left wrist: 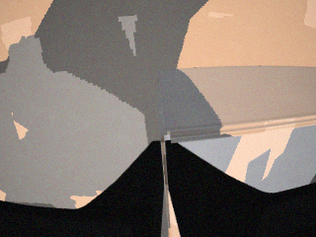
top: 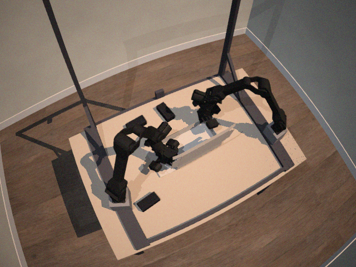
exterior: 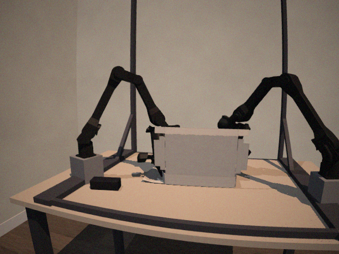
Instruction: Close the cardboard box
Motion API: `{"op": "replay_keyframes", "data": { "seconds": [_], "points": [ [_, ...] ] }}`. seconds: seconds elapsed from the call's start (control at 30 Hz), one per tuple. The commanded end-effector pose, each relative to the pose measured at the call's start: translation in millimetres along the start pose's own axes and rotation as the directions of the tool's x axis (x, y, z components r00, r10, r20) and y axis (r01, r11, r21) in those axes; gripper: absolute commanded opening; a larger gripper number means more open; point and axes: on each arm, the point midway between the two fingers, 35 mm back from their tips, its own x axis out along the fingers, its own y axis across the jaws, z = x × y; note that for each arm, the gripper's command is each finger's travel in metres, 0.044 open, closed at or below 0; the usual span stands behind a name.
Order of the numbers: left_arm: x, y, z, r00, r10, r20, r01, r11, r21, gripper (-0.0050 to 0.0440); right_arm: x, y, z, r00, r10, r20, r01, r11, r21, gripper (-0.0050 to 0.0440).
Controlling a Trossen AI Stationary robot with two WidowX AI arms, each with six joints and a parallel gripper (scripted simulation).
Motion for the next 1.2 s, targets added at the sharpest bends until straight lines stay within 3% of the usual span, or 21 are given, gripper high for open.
{"op": "replay_keyframes", "data": {
  "seconds": [0.0, 1.17],
  "points": [
    [-9, 5, -7, 0.999, 0.023, -0.022, -0.023, 1.0, 0.001, 0.0003, -4, 10, 4, 1.0, -0.007, -0.021, 0.008, 0.998, 0.065, 0.0],
    [-9, 5, -7, 0.999, 0.023, -0.022, -0.023, 1.0, 0.002, 0.0003, -3, 20, 13, 0.991, -0.097, -0.09, 0.117, 0.962, 0.247, 0.0]
  ]
}}
